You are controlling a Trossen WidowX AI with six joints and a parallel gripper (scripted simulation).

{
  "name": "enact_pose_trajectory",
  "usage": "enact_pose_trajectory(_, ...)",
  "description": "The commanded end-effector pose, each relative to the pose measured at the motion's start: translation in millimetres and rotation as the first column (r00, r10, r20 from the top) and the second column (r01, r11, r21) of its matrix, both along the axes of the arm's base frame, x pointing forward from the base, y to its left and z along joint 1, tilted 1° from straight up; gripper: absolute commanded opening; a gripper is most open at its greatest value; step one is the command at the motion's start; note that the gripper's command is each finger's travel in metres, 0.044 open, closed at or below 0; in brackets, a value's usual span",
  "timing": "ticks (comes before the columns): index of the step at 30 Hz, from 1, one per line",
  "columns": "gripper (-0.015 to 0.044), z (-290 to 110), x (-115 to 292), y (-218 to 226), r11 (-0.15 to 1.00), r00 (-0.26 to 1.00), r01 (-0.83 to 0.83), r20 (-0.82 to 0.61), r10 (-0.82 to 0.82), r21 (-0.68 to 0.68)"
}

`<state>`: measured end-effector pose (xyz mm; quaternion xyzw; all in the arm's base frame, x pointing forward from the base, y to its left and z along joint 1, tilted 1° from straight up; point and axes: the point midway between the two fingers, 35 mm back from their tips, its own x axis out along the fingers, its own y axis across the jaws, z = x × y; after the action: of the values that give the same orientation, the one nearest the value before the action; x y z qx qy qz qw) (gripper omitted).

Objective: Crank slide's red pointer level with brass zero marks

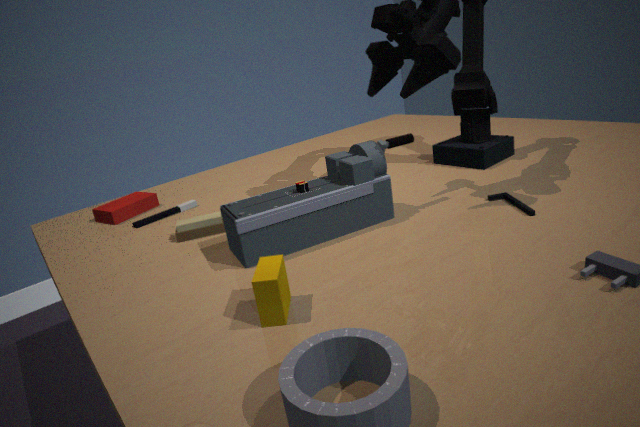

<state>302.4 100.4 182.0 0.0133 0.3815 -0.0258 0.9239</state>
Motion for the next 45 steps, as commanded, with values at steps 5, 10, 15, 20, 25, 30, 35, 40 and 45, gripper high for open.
enact_pose_trajectory(5,0.044,-22.0,-2.9,-0.6,1.0,1.0,0.011,0.007,-0.011,0.0)
enact_pose_trajectory(10,0.044,-41.4,-3.5,-0.9,1.0,1.0,0.011,0.007,-0.011,0.0)
enact_pose_trajectory(15,0.044,-45.1,-3.5,-0.9,1.0,1.0,0.011,0.007,-0.011,0.0)
enact_pose_trajectory(20,0.044,-53.0,-2.6,-0.4,1.0,1.0,0.011,0.007,-0.011,0.0)
enact_pose_trajectory(25,0.044,-61.1,-1.9,0.0,1.0,1.0,0.011,0.007,-0.011,0.0)
enact_pose_trajectory(30,0.044,-69.2,-1.5,0.3,1.0,1.0,0.011,0.007,-0.011,0.0)
enact_pose_trajectory(35,0.044,-77.2,-1.3,0.3,1.0,1.0,0.011,0.007,-0.011,0.0)
enact_pose_trajectory(40,0.044,-85.2,-1.5,0.2,1.0,1.0,0.011,0.007,-0.011,0.0)
enact_pose_trajectory(45,0.044,-93.0,-2.0,-0.1,1.0,1.0,0.011,0.007,-0.011,0.0)
